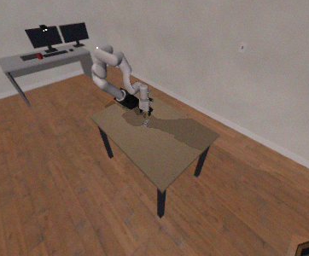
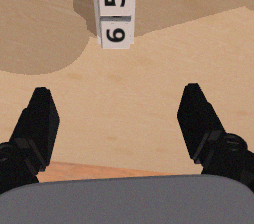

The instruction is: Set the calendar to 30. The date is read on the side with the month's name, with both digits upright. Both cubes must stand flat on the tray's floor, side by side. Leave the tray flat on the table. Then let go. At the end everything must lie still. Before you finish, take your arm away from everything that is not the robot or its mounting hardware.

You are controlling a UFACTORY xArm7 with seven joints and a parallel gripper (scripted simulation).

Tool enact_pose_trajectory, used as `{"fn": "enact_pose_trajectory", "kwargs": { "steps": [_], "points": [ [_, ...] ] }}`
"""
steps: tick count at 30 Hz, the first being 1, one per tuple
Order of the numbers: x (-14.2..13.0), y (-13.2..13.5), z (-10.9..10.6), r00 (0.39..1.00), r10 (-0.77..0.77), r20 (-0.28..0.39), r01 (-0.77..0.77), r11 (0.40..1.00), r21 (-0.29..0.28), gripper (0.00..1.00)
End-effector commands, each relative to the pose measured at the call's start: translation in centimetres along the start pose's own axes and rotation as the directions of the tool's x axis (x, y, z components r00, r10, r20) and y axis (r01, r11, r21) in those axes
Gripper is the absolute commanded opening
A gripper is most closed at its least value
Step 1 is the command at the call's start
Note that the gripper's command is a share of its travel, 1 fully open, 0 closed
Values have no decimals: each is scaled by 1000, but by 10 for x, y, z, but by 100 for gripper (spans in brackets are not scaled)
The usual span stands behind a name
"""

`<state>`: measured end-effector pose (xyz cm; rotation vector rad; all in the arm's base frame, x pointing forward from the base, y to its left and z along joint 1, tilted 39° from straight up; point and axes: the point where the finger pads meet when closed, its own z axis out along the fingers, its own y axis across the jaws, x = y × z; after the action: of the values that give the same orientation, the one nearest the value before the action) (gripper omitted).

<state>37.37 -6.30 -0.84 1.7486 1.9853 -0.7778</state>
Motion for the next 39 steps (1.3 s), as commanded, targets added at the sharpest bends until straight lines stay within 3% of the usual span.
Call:
{"fn": "enact_pose_trajectory", "kwargs": {
  "steps": [1,12,39],
  "points": [
    [0,1,-13,1000,0,0,0,1000,-3,100],
    [0,1,-42,1000,0,0,0,1000,-3,100],
    [0,1,-44,1000,0,0,0,1000,-3,100]
  ]
}}
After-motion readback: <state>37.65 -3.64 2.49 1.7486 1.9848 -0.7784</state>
